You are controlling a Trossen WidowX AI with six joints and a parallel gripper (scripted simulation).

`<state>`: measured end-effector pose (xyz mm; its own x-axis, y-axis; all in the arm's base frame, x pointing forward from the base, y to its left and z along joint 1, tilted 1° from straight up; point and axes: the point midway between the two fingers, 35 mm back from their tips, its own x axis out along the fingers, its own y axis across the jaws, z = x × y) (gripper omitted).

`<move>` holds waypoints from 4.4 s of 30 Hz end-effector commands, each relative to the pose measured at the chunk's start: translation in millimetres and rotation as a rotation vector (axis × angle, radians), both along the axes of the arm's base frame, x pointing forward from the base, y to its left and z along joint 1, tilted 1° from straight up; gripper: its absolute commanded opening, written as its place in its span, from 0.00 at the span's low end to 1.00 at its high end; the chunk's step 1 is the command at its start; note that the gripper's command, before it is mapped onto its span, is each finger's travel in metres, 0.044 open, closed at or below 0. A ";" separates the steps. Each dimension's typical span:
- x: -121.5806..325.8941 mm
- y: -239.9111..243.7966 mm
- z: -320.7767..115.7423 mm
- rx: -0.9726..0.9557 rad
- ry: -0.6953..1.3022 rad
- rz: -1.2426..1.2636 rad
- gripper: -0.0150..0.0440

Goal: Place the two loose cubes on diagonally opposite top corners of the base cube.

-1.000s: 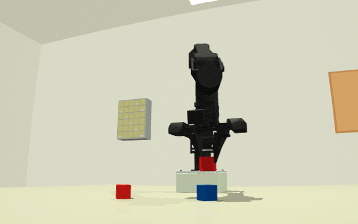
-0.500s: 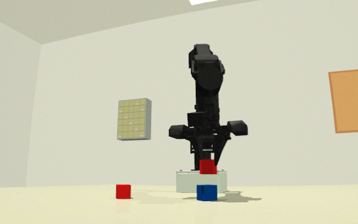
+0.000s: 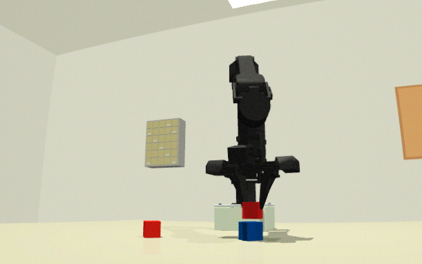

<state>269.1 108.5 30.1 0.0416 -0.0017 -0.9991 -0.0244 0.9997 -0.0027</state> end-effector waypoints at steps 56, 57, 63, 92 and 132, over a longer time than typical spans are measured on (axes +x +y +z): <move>-1.5 -0.2 19.6 -0.002 0.005 0.002 0.60; -1.5 -0.2 20.6 -0.002 0.005 0.002 0.60; -1.7 -0.2 26.4 -0.002 0.005 0.002 0.60; 54.0 -135.1 57.0 -0.002 -0.002 -0.620 0.70; 65.6 -201.4 -10.4 0.017 -0.009 -0.885 0.70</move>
<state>336.6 -94.3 28.2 0.0531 -0.0318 -0.9981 0.7564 0.6538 0.0194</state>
